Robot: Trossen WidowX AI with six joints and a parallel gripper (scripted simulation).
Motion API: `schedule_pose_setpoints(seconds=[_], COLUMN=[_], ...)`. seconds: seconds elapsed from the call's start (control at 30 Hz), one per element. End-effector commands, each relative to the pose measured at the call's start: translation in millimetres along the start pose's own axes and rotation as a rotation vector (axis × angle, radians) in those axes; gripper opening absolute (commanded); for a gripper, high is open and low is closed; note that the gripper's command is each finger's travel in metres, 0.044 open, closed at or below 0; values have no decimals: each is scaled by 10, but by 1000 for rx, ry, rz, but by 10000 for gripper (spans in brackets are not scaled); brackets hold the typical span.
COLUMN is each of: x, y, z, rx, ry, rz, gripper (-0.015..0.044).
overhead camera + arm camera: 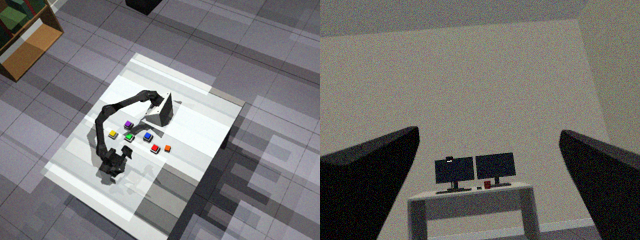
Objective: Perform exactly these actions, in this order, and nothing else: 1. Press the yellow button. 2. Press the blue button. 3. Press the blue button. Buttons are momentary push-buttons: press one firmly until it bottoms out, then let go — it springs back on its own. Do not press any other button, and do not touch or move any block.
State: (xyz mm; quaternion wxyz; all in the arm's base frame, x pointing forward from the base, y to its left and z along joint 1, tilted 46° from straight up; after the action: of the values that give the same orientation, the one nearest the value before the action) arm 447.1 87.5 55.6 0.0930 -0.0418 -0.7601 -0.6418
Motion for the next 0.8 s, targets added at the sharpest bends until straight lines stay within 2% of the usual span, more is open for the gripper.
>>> schedule_pose_setpoints(seconds=[0.0, 0.07, 0.2, 0.3, 0.43, 0.77], x=[9, 87, 353, 575, 896, 1310], y=[10, 91, 319, 479, 689, 944], z=[0, -8, -89, -199, -395, -659], rx=[16, 139, 511, 763, 1032, 1218], ry=[0, -10, -132, -309, -647, -1165], rz=[10, 87, 318, 474, 642, 755], gripper=[400, 400, 400, 400, 400, 400])
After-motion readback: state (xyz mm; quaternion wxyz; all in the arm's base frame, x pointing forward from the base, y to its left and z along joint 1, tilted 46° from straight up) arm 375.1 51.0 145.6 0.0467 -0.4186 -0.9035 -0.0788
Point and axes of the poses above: the point midway between the two fingers, 35 mm back from their tips, its own z axis out along the fingers, its own x axis across the jaws, y = z × x, the point moved 9 cm from there along -z, back along the fingers, and after that the axes turned 13 degrees about z, right-handed, at the moved point
